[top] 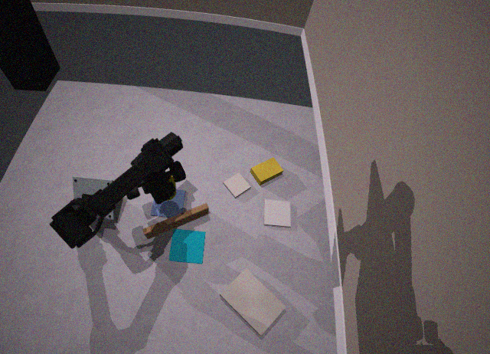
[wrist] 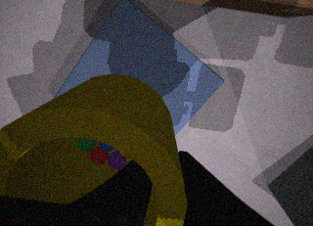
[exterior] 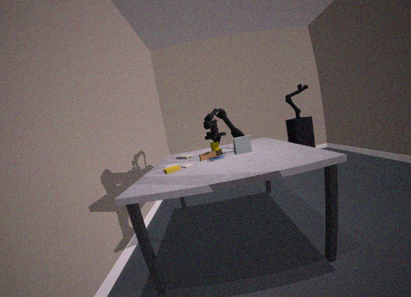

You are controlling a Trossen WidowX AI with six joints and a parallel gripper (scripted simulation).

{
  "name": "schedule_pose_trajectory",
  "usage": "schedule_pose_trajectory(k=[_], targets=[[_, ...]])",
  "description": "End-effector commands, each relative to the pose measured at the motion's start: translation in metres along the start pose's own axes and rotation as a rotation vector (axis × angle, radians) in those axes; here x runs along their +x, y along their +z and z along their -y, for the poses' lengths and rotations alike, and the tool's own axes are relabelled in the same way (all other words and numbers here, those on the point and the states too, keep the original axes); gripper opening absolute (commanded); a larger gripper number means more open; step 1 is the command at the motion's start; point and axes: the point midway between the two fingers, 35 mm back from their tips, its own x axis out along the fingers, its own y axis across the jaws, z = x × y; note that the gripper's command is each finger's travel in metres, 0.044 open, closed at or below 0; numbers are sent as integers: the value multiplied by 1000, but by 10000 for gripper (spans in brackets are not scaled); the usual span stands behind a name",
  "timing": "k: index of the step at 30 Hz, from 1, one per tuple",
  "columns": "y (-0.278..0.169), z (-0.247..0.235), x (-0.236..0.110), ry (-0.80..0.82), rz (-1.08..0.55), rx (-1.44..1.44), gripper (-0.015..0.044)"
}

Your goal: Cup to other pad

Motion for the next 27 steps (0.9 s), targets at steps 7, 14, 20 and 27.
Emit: schedule_pose_trajectory(k=[7,14,20,27], targets=[[-1,2,-15,10,-5,9,0],[-1,2,-11,3,0,1,0],[-1,2,-11,3,0,1,0],[4,2,-11,4,-1,2,0]])
